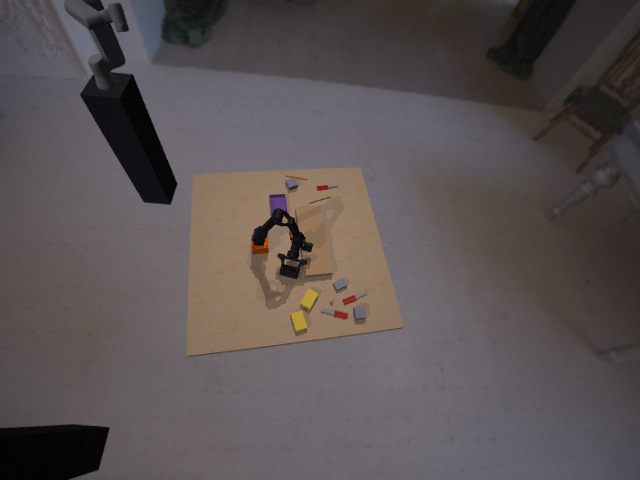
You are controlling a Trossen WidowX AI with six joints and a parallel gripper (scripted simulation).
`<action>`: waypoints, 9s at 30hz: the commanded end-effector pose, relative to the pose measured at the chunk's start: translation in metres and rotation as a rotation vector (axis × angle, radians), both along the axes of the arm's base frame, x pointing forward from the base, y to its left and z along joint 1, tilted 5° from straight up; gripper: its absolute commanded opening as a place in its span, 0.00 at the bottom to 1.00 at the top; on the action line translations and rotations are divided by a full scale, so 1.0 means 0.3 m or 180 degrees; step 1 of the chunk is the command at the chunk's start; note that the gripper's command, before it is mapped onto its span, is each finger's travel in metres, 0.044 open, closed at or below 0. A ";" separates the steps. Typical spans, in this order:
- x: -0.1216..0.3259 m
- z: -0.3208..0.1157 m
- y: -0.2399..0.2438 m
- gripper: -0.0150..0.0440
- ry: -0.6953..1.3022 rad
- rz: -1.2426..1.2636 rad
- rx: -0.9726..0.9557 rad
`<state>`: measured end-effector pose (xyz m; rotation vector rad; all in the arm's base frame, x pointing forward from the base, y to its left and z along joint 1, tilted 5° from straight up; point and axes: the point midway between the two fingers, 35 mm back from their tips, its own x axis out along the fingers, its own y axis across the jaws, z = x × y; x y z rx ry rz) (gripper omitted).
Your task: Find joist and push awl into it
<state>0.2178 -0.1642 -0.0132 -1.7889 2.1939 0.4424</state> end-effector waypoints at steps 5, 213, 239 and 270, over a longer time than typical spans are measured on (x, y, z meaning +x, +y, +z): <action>0.003 -0.012 0.013 0.90 -0.0030 -0.0015 0.0048; 0.010 -0.001 0.002 1.00 -0.4117 -0.4199 0.2497; 0.002 -0.056 0.004 0.71 -0.4116 -0.4200 0.2497; 0.031 0.224 -0.001 0.25 -0.4119 -0.4198 0.2499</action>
